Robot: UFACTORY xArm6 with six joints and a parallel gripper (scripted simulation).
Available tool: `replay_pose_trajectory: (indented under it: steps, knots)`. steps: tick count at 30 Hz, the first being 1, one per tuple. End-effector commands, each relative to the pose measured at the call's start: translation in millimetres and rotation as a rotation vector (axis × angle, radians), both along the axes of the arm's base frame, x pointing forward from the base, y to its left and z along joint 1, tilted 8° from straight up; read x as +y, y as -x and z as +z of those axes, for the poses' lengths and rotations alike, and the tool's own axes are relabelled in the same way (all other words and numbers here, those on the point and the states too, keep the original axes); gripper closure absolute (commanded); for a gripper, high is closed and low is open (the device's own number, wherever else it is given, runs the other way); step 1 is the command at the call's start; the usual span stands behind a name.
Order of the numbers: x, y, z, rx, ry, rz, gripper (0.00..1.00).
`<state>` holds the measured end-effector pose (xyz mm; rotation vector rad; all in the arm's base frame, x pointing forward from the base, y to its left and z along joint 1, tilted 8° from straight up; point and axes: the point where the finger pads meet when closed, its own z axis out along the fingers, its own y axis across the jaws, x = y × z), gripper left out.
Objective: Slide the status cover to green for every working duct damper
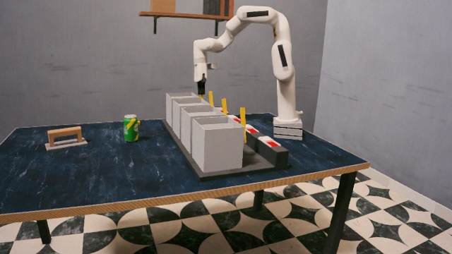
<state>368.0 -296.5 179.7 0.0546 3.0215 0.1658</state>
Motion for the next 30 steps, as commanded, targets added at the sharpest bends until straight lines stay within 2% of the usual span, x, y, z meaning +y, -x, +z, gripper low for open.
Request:
replay_pose_trajectory:
  steps: [1,16,30]
  knots:
    - [3,-1,2,-0.001,0.042,-0.005,0.81]
    - [11,-1,2,0.002,0.122,-0.015,0.81]
    - [13,-1,2,0.003,0.146,-0.017,0.81]
